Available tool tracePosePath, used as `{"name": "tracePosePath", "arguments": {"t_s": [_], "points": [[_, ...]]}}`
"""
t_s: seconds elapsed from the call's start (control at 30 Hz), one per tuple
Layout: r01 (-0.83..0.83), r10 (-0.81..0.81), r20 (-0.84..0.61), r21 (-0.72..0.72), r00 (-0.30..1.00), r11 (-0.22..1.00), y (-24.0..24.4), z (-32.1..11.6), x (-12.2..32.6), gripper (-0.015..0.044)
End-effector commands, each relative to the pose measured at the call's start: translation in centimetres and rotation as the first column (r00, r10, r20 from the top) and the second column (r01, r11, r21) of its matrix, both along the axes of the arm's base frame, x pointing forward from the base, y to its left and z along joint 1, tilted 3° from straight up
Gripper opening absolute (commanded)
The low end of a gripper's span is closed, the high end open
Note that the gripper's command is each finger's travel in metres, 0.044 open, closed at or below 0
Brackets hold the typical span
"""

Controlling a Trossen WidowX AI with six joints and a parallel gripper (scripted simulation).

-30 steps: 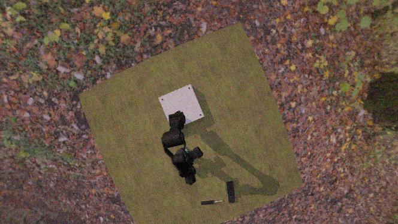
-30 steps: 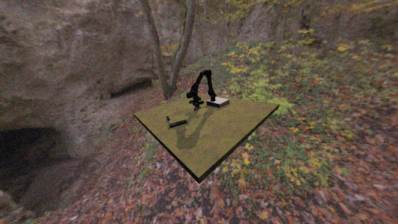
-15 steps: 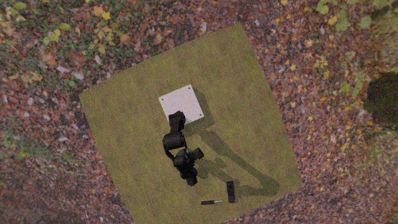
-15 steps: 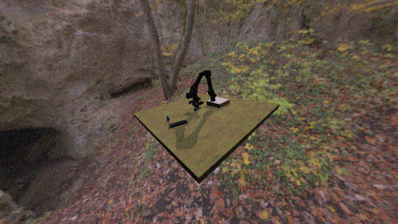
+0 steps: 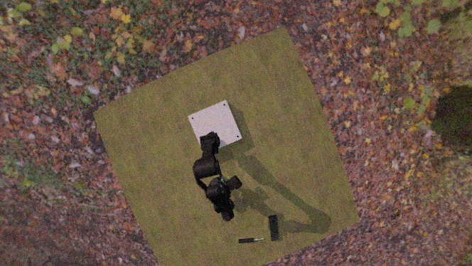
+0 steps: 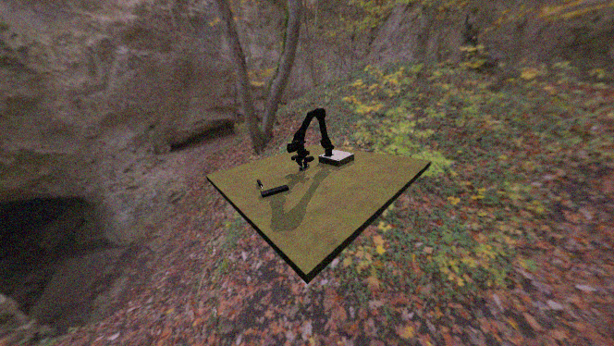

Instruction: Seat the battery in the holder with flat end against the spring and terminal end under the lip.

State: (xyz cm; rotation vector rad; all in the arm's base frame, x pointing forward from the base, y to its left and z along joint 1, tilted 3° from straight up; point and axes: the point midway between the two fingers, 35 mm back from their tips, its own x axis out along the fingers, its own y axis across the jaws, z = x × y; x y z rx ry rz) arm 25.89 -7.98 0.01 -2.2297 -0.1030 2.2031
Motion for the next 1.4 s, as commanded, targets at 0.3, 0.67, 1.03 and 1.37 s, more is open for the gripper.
{"name": "tracePosePath", "arguments": {"t_s": [0.3,0.67,1.03,1.37], "points": [[0.002,-0.002,0.0,0.0,1.0,1.0,0.0,1.4,-0.1,0.02],[0.0,0.0,0.0,-0.001,1.0,1.0,-0.3,8.7,-0.4,0.044],[0.0,0.0,0.0,-0.001,1.0,1.0,-0.3,8.7,-0.4,0.044],[0.0,0.0,0.0,-0.001,1.0,1.0,-0.3,8.7,-0.4,0.044]]}}
